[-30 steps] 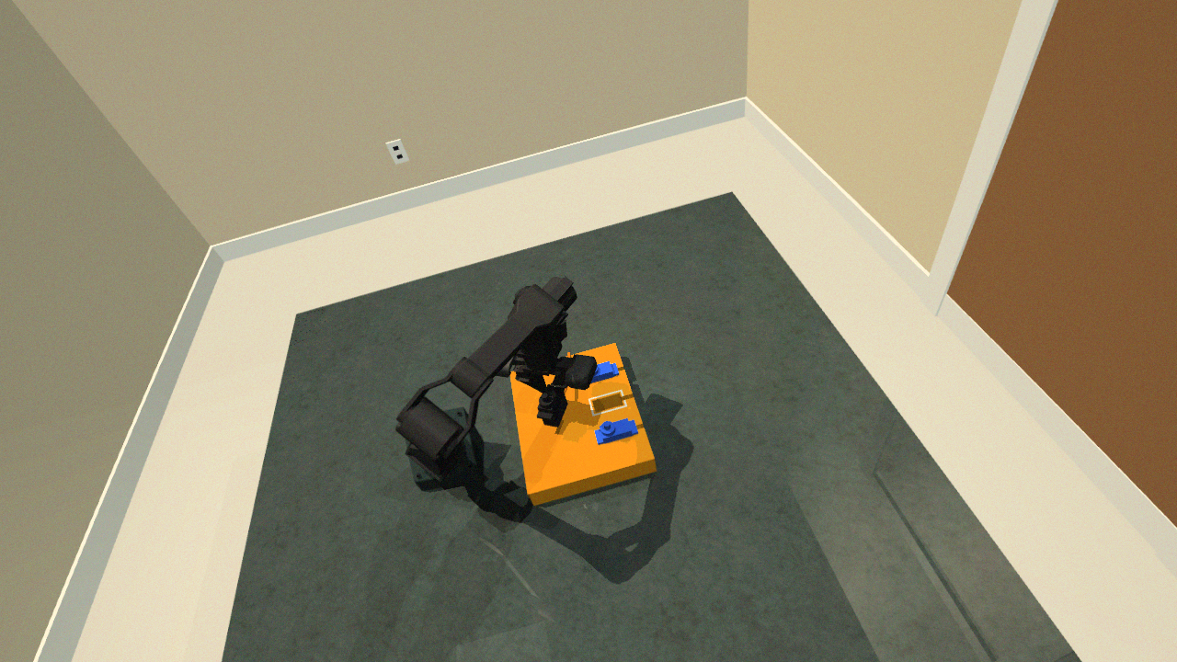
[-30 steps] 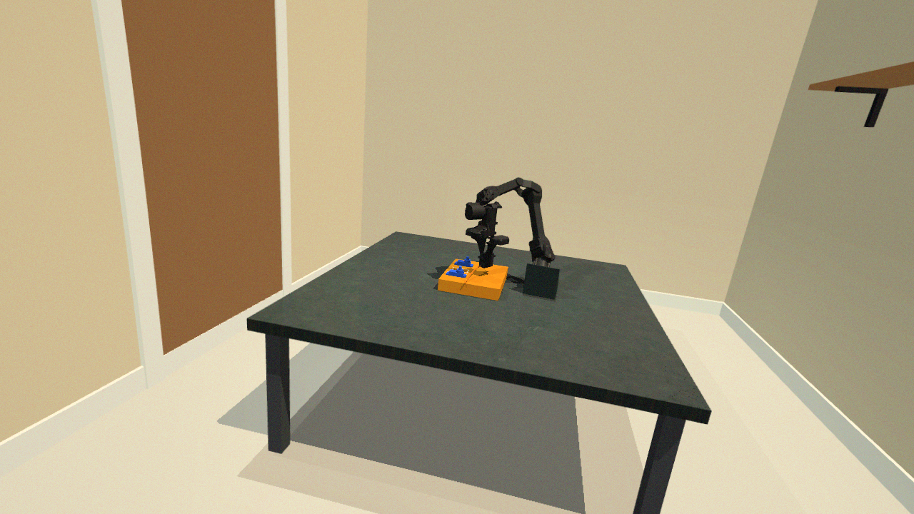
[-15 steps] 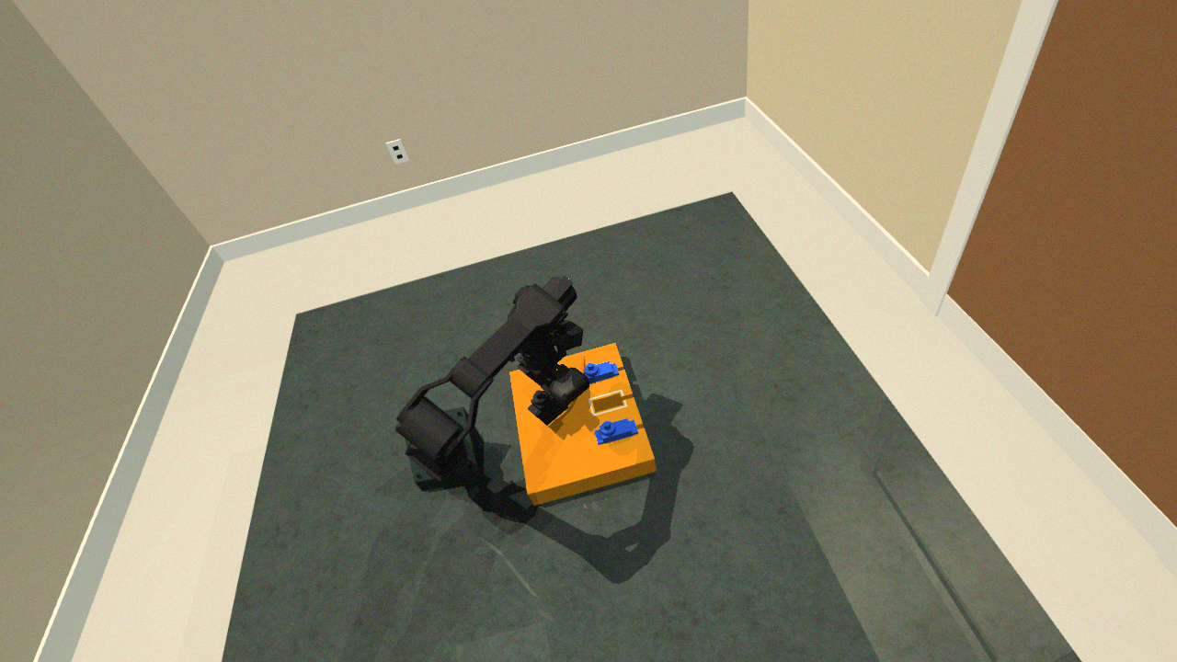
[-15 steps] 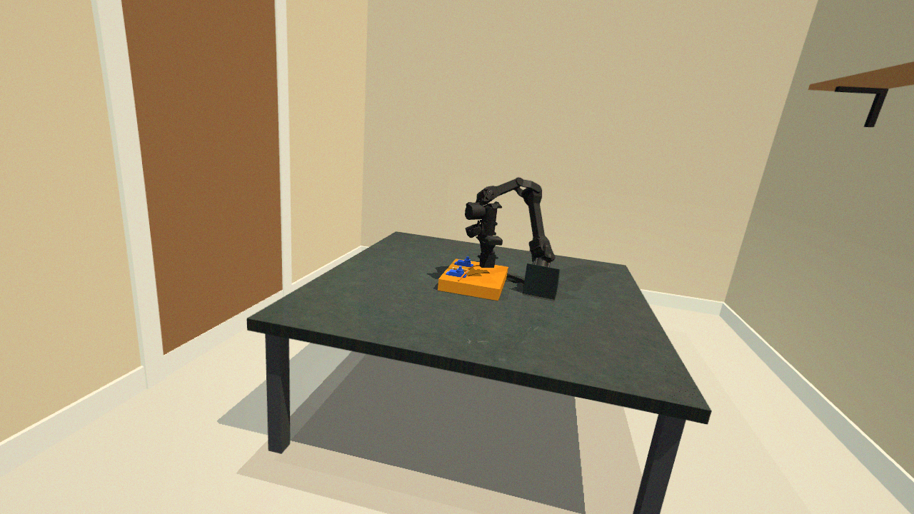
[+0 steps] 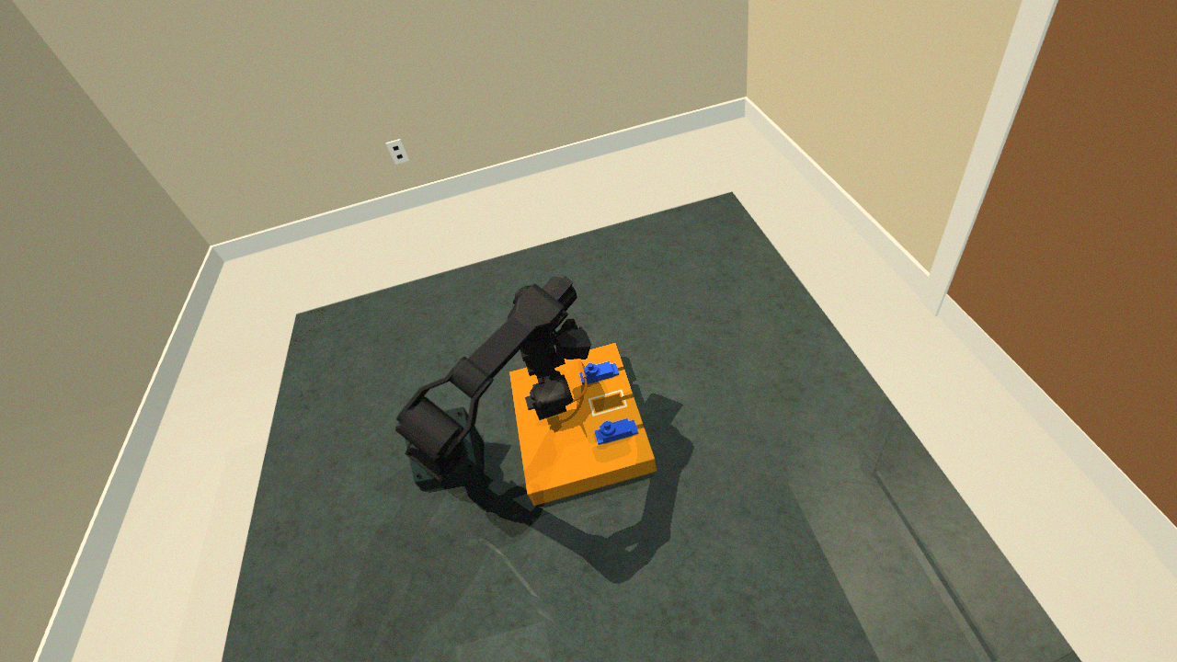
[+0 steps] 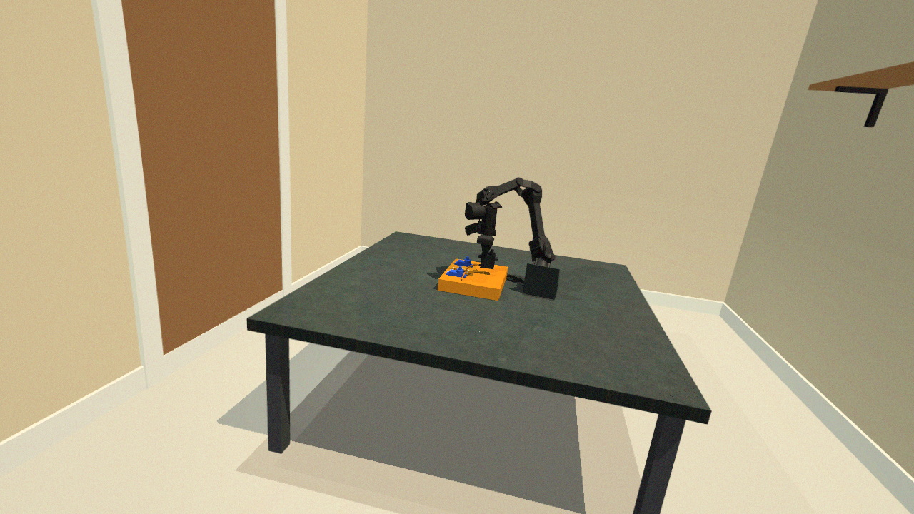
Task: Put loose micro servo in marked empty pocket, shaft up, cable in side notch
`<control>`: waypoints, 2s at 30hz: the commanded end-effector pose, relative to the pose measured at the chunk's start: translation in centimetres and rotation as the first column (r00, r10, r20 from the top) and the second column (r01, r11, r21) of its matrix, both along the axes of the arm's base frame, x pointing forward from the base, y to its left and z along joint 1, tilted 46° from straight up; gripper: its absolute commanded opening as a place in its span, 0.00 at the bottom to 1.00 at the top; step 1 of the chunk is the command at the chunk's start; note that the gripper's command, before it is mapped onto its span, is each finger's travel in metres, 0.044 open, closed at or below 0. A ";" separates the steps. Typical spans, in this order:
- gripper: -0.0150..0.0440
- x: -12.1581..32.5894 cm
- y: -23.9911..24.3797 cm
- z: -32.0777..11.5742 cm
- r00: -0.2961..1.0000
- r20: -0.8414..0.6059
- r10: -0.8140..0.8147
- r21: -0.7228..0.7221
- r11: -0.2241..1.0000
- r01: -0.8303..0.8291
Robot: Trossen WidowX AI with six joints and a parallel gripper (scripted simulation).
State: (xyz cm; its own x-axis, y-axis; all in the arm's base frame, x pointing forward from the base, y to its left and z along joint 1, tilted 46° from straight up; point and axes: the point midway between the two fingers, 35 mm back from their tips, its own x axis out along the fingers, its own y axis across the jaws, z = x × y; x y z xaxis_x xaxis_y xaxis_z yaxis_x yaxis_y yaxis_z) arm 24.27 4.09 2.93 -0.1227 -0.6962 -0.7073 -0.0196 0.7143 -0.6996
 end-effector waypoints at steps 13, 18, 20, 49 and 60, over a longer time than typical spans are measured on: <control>0.25 3.3 -0.3 -0.2 0.999 0.031 -0.029 -0.001 1.000 0.029; 0.25 5.2 -0.5 -0.2 0.999 0.032 -0.029 -0.001 1.000 0.029; 0.25 5.9 -0.6 -0.2 0.999 0.033 -0.029 -0.001 1.000 0.029; 0.25 10.8 -2.4 -1.6 0.997 0.055 -0.049 -0.005 0.999 0.049; 0.25 10.7 -2.7 -1.8 0.997 0.056 -0.049 -0.005 0.999 0.049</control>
State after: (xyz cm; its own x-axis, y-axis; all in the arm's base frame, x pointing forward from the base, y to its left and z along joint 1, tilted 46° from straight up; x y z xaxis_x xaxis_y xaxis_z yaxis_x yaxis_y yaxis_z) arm 34.98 1.42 1.10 -0.1205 -0.6930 -0.7108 0.0587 0.7098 -0.7020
